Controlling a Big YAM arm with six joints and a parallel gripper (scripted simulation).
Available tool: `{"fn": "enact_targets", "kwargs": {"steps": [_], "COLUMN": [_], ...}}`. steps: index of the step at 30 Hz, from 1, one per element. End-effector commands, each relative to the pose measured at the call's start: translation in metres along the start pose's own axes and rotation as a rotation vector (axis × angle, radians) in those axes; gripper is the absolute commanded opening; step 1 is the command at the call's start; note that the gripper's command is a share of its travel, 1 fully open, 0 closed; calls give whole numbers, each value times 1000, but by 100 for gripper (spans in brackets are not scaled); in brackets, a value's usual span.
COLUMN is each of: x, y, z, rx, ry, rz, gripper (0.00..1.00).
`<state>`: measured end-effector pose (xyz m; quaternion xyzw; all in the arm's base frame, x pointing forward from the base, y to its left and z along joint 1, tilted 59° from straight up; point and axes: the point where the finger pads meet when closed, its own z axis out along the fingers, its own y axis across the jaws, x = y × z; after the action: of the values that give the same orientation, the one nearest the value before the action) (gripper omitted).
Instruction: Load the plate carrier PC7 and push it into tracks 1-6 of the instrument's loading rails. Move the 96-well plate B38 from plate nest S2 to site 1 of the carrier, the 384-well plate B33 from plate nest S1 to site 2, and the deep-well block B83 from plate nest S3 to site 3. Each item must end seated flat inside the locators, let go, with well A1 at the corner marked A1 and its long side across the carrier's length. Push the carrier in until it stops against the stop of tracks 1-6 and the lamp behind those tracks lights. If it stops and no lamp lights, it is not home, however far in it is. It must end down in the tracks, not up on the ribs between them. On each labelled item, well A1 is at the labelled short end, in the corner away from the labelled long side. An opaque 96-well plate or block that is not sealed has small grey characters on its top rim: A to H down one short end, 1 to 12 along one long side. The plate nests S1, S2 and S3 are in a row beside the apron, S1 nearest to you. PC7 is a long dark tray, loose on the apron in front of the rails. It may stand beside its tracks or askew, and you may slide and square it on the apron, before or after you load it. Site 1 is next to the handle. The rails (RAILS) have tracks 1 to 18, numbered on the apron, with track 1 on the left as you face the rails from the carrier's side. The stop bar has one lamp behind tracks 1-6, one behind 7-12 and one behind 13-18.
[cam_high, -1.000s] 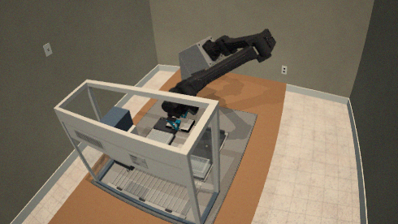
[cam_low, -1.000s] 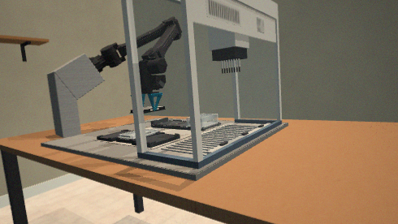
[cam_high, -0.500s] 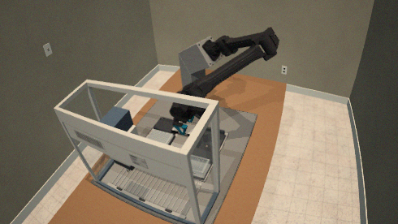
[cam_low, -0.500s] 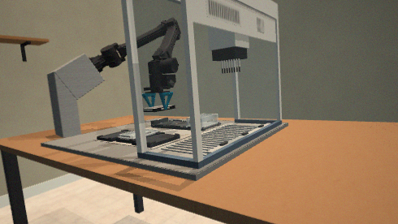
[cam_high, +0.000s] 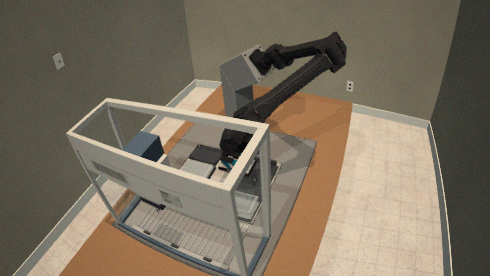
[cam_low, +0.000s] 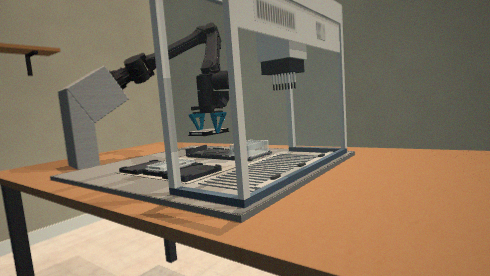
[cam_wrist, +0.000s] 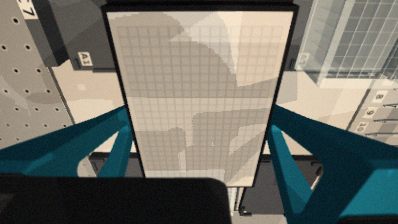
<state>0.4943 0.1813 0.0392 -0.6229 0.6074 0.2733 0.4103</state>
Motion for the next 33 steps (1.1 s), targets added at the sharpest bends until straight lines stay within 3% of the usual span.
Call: {"fn": "enact_targets", "kwargs": {"steps": [1, 7, 9, 10, 11, 13, 16, 18, 20, 21, 24, 33], "x": [-29, -51, -51, -33, -42, -68, -79, -75, -53, -46, -54, -58], "y": [-17, -27, -27, -31, -29, -35, -39, -39, -45, -37, -30, -33], "z": [-3, -4, -4, -8, 0, -5, -5, -2, -12, -11, -2, -5], "rx": [11, 13, 13, 20, 4, 13, 13, 8, 28, 21, 2, 13], "ry": [-8, -9, -9, 2, -1, -10, -11, -10, 1, 5, 0, -4], "rz": [-12, -13, -13, 28, 18, -14, -15, -7, 31, 48, 30, 10], "gripper": [0, 0, 0, 0, 0, 0, 0, 0, 0, 0, 0, 0]}}
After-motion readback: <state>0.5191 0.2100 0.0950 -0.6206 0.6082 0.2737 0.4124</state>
